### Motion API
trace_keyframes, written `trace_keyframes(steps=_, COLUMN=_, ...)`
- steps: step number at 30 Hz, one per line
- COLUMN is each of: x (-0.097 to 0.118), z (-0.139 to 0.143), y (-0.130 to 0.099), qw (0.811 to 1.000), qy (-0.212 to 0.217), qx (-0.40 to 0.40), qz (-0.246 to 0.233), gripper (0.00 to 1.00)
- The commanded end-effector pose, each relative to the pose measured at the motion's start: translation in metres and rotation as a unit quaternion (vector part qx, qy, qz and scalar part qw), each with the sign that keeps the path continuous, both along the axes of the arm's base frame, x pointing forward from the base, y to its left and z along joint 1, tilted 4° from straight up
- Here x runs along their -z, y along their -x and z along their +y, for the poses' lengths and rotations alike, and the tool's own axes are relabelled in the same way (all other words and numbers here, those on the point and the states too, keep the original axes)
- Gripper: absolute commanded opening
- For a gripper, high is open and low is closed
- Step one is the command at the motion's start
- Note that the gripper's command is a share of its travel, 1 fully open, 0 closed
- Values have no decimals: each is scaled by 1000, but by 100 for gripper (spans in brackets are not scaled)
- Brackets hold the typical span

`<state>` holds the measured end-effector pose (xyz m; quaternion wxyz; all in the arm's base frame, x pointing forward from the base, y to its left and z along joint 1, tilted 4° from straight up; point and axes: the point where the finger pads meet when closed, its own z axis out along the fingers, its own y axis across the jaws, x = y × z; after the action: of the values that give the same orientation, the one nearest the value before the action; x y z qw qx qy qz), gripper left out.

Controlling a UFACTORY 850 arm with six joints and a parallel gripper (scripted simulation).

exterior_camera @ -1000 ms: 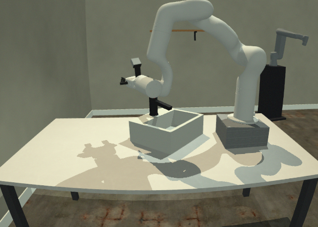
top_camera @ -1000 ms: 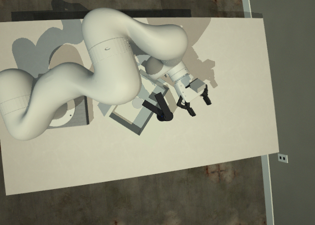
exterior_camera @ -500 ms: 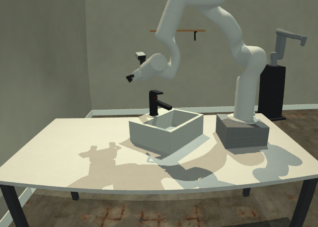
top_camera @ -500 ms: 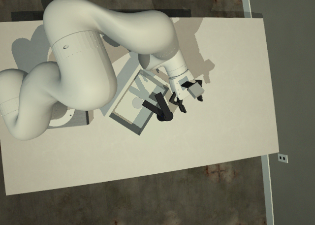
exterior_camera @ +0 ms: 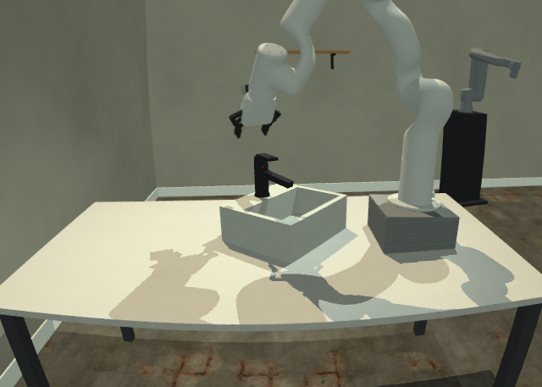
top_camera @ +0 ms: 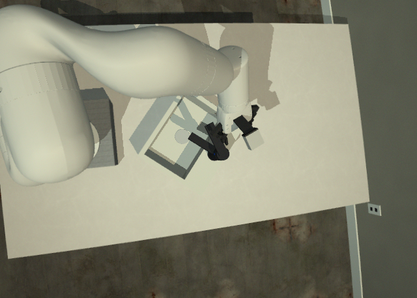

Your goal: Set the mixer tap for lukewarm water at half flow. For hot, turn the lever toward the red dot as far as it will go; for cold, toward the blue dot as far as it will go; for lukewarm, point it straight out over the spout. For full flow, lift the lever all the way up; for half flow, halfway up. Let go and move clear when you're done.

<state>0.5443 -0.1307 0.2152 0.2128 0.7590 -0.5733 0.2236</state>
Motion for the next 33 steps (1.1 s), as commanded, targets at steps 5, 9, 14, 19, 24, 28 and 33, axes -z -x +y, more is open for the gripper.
trace_keyframes(steps=5, x=-2, z=10, y=19, qw=995, qy=-98, qx=17, qz=33, gripper=100)
trace_keyframes(steps=9, x=-3, z=15, y=27, qw=989, qy=-143, qx=24, qz=41, gripper=100)
trace_keyframes(steps=14, x=-4, z=20, y=35, qw=982, qy=-181, qx=30, qz=49, gripper=100)
trace_keyframes(steps=19, x=-5, z=26, y=43, qw=971, qy=-230, qx=37, qz=57, gripper=100)
trace_keyframes(steps=24, x=-6, z=31, y=52, qw=959, qy=-273, qx=44, qz=67, gripper=100)
trace_keyframes(steps=28, x=-7, z=34, y=54, qw=953, qy=-291, qx=46, qz=68, gripper=100)
trace_keyframes(steps=33, x=-7, z=34, y=55, qw=953, qy=-292, qx=46, qz=68, gripper=100)
